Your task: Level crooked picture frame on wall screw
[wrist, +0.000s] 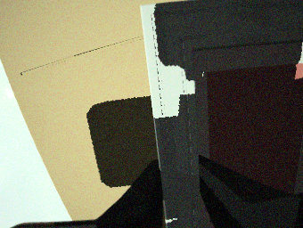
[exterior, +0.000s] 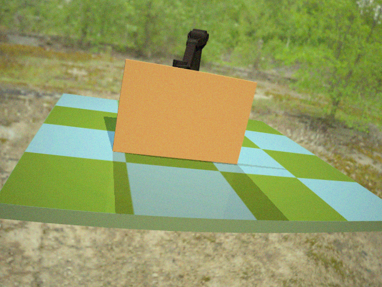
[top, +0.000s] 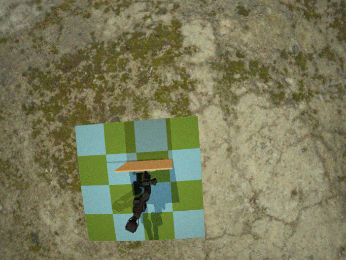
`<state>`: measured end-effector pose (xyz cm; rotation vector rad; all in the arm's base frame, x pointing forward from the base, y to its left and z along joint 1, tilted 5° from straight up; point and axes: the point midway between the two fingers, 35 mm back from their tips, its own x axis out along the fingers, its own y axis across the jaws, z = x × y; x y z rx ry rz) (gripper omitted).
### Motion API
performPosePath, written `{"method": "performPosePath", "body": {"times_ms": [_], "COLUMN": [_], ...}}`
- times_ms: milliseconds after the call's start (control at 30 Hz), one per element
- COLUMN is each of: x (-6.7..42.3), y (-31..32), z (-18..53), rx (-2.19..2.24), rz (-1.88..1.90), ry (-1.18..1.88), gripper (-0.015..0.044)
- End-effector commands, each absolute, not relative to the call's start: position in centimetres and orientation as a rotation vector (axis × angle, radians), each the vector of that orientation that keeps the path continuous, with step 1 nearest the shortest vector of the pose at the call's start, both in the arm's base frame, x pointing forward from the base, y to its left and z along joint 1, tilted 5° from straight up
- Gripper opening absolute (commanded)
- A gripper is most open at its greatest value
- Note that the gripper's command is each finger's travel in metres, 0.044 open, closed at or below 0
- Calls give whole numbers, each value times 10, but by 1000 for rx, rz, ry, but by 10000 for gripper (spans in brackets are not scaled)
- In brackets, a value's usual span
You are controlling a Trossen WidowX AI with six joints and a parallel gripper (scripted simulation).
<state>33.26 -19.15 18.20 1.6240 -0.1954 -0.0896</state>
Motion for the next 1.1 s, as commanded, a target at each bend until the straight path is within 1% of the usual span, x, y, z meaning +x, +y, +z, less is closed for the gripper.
{"method": "performPosePath", "body": {"times_ms": [0,867,1067], "x": [333,333,333], "y": [-192,-191,-191], "z": [182,183,182], "rx": [1596,1468,1486], "rz": [-91,-103,-101], "ry": [-195,-187,-186], "gripper": [0,0,158]}}
